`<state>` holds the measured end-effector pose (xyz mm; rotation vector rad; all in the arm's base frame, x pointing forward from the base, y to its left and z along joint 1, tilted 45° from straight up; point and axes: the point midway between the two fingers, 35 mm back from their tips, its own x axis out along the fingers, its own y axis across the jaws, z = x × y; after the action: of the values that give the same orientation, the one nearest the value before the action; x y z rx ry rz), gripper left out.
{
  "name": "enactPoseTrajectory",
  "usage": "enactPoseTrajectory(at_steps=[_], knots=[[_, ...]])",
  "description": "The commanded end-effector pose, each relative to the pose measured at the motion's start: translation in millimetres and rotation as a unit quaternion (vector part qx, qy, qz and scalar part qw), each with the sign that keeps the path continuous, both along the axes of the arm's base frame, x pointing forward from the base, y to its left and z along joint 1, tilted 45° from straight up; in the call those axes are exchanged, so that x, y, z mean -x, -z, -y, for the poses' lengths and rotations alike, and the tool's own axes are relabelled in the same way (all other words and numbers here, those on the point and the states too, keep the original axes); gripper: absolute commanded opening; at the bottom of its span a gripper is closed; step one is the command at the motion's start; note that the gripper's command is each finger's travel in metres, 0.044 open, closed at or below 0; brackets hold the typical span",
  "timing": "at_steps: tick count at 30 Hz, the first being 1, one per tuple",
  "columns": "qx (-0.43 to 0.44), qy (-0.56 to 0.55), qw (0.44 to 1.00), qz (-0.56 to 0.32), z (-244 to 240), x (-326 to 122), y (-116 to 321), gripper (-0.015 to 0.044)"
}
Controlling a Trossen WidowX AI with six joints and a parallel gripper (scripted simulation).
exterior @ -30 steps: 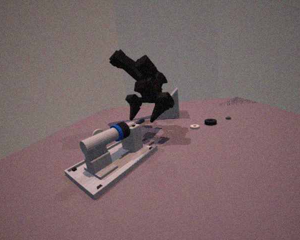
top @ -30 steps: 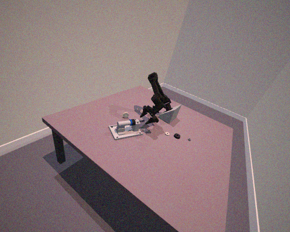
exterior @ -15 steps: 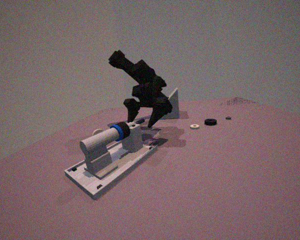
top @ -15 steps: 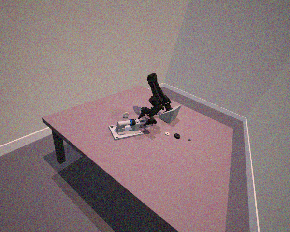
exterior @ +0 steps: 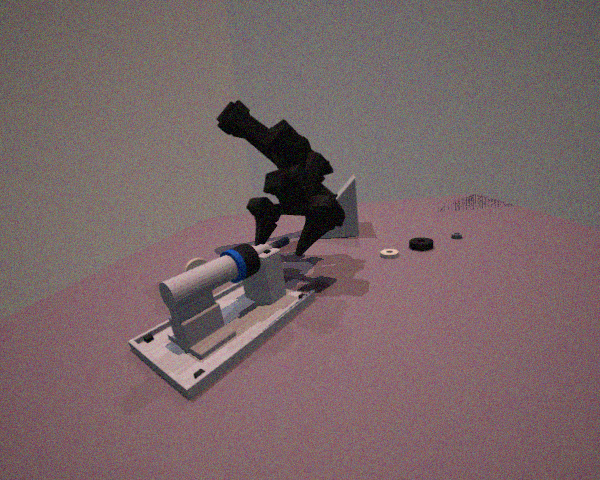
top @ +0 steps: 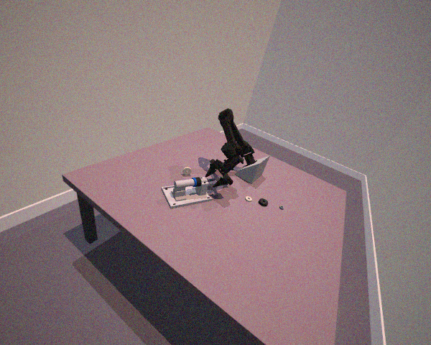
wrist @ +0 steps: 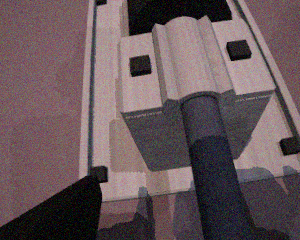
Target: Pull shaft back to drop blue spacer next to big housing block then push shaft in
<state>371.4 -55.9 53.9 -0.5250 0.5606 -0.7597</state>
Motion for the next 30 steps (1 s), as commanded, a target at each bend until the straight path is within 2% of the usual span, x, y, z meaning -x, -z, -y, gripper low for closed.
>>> enactPoseTrajectory(at_steps=[1,30], knots=[[0.000,-0.002,1.000,-0.001,0,-1,0,0.0440],[0.001,-0.002,1.000,-0.001,13,-11,5,0.0440]])
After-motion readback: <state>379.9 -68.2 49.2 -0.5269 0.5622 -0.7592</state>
